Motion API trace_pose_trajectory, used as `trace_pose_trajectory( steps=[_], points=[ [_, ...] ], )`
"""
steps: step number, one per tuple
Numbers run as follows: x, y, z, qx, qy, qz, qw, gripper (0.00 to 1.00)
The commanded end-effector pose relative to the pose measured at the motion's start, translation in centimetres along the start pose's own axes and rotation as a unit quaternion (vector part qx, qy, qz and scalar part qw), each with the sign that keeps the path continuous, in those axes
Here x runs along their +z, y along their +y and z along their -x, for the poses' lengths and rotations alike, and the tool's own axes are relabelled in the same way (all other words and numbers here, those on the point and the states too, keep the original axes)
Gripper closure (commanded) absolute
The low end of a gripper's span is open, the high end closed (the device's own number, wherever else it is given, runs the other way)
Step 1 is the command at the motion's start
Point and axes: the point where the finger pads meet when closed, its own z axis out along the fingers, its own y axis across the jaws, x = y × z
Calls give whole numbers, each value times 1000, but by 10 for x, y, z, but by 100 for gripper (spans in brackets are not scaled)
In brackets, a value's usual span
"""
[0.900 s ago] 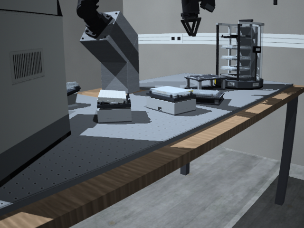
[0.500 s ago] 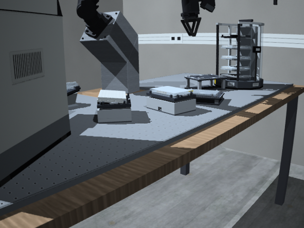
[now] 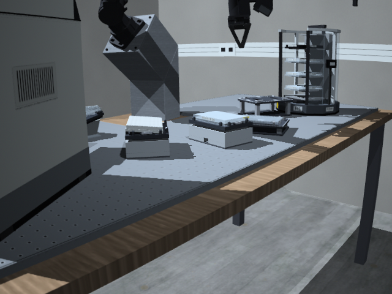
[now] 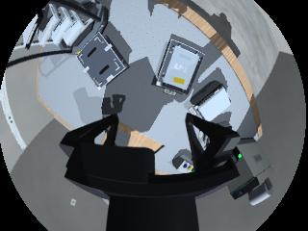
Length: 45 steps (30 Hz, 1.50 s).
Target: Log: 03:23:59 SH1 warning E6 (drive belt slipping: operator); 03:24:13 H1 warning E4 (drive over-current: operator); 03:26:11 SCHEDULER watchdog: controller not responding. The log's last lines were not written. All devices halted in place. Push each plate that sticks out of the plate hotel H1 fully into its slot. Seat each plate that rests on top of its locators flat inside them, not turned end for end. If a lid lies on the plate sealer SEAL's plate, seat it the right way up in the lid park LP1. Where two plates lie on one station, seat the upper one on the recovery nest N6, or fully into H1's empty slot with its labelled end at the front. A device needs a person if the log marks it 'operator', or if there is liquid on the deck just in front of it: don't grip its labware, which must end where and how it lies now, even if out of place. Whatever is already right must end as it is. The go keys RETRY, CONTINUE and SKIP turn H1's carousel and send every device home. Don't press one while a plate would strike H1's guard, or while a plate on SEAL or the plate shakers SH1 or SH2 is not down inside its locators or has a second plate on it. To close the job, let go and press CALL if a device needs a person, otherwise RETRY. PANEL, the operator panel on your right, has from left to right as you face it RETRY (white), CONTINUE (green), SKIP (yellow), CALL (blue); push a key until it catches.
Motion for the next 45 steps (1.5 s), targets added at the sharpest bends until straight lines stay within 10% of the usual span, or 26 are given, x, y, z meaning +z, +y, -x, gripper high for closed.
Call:
trace_pose_trajectory(
  steps=[1, 39, 45],
  points=[
    [-8, -21, -7, 61, 1, -1, 998, 0],
    [-7, -111, -140, 314, 36, -27, 948, 0],
    [-11, -111, -129, 310, 25, -25, 950, 0]
  ],
)
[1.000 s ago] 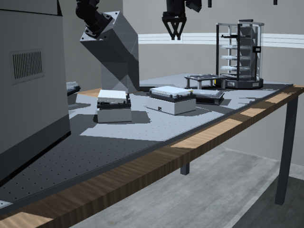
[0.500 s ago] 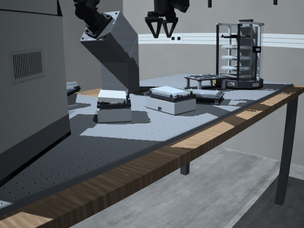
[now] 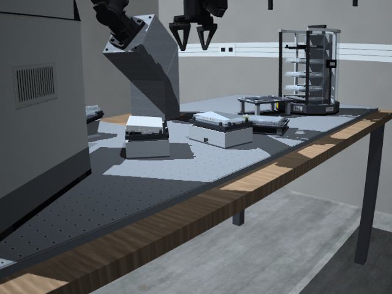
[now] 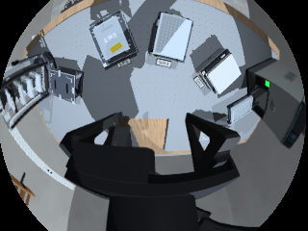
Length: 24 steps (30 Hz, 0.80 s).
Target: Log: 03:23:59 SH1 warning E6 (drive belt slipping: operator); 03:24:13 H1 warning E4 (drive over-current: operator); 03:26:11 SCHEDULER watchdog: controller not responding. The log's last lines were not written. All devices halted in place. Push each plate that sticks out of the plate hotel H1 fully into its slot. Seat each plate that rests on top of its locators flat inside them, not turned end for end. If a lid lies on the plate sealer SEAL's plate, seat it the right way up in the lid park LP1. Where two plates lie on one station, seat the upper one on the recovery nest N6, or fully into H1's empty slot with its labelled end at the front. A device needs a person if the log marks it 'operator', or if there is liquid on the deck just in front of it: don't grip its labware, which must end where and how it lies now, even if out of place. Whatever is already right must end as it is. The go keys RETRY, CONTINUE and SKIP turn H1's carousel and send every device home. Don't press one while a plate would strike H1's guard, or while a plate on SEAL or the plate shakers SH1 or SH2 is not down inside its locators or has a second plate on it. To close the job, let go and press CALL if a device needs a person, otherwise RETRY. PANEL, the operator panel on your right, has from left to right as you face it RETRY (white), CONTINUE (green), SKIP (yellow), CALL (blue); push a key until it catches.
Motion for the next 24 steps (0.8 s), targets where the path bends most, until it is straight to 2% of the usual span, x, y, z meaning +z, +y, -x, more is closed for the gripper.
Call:
trace_pose_trajectory(
  steps=[1, 9, 11, 13, 15, 20, 24],
  points=[
    [-5, 0, 9, 7, -7, 3, 1000, 0],
    [-5, 0, 9, 7, -7, 3, 1000, 0],
    [-4, -13, 13, 54, -3, 1, 999, 0],
    [-4, -13, 13, 54, -3, 1, 999, 0],
    [-4, -20, 15, 87, -3, 1, 996, 0],
    [-6, -37, 25, 172, -6, 3, 985, 0],
    [-6, -51, 28, 172, -6, 3, 985, 0]
  ],
)
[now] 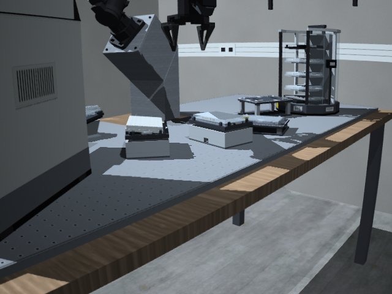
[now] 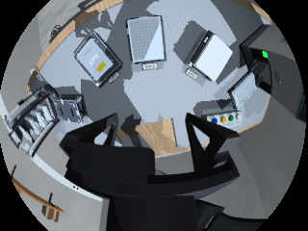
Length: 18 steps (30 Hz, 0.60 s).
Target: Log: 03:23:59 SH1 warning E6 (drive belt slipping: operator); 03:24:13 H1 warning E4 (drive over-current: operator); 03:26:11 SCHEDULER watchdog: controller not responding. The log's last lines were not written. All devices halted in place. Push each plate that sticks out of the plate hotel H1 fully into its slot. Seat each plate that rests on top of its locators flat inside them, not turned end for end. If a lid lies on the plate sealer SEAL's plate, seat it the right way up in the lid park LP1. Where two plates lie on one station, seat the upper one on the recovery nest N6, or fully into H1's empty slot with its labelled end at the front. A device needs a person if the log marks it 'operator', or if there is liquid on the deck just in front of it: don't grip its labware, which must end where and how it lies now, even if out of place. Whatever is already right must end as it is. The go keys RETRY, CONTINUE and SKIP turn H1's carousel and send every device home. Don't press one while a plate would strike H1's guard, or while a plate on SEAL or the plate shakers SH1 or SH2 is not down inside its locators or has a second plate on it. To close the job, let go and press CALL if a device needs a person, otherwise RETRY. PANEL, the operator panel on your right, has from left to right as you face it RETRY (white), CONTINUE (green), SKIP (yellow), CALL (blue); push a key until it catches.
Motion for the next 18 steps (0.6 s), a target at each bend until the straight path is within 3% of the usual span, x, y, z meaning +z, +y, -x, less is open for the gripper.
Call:
trace_pose_trajectory(
  steps=[1, 18],
  points=[
    [-6, -12, 22, 23, -5, 3, 1000, 0],
    [-7, -57, 48, 24, -5, 2, 1000, 0]
  ],
)
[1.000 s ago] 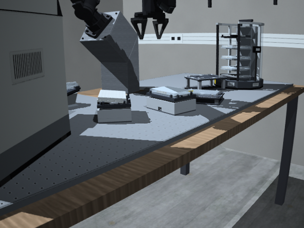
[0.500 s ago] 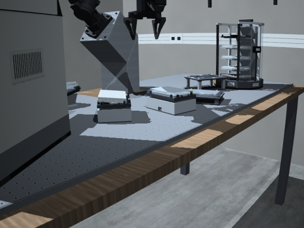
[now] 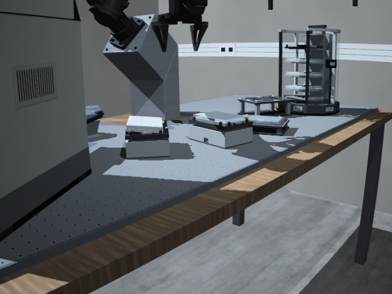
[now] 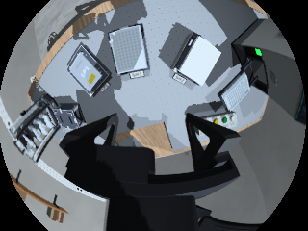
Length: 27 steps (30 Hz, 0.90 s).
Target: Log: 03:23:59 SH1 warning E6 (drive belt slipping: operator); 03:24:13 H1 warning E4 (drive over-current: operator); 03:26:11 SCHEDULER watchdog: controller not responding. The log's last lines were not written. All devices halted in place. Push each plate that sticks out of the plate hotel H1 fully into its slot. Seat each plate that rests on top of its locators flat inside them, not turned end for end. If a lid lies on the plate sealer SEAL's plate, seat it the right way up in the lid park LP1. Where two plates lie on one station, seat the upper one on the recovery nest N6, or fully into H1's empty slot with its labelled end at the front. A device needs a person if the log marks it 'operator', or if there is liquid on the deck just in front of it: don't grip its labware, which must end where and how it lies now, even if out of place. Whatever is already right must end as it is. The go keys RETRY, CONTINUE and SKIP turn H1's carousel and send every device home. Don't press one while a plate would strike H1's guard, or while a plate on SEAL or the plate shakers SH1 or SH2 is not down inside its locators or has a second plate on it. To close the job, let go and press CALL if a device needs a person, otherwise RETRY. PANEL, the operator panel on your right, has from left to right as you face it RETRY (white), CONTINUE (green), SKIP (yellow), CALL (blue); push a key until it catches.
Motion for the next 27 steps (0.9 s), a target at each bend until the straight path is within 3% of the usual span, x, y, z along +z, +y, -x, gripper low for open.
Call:
trace_pose_trajectory(
  steps=[1, 5, 7, 13, 27],
  points=[
    [-7, -15, 23, 1, -8, 4, 1000, 0],
    [-7, -22, 26, 18, -8, 4, 1000, 0],
    [-3, -27, 15, 52, -1, 1, 999, 0],
    [-6, -48, 29, 156, -6, 4, 988, 0],
    [-8, -89, 43, 148, -9, 5, 989, 0]
  ],
)
